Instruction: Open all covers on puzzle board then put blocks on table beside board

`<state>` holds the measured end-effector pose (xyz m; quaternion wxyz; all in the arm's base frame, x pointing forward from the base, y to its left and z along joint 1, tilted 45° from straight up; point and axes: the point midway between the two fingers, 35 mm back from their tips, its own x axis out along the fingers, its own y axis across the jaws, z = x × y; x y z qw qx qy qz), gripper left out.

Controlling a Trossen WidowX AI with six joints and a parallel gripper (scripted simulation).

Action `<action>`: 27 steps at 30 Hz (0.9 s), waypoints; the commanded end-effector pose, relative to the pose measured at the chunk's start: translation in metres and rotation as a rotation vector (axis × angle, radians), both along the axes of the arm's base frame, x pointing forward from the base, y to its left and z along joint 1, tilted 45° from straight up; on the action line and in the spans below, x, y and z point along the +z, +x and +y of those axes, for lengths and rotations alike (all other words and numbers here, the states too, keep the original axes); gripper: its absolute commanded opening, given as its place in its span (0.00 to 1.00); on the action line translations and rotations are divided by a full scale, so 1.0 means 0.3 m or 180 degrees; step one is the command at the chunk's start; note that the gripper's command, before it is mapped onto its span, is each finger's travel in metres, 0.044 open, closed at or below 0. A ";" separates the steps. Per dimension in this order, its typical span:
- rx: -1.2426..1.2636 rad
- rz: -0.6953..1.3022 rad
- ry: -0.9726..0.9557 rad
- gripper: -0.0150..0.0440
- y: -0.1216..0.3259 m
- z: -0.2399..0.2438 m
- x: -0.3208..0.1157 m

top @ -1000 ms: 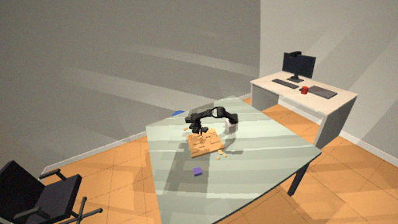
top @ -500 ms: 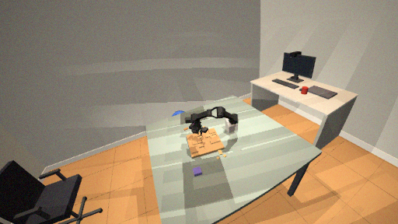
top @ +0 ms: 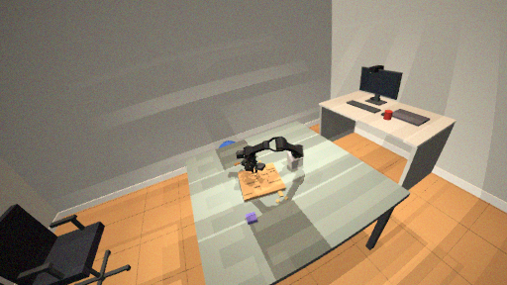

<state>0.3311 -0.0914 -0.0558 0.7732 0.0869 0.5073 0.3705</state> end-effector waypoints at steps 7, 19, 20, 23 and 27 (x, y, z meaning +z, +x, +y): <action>-0.0012 0.0027 0.0027 0.50 -0.004 0.022 -0.018; -0.0012 0.0027 0.0027 0.50 -0.004 0.022 -0.018; -0.0012 0.0027 0.0027 0.50 -0.004 0.022 -0.018; -0.0012 0.0027 0.0027 0.50 -0.004 0.023 -0.019; -0.0012 0.0027 0.0028 0.50 -0.002 0.029 -0.025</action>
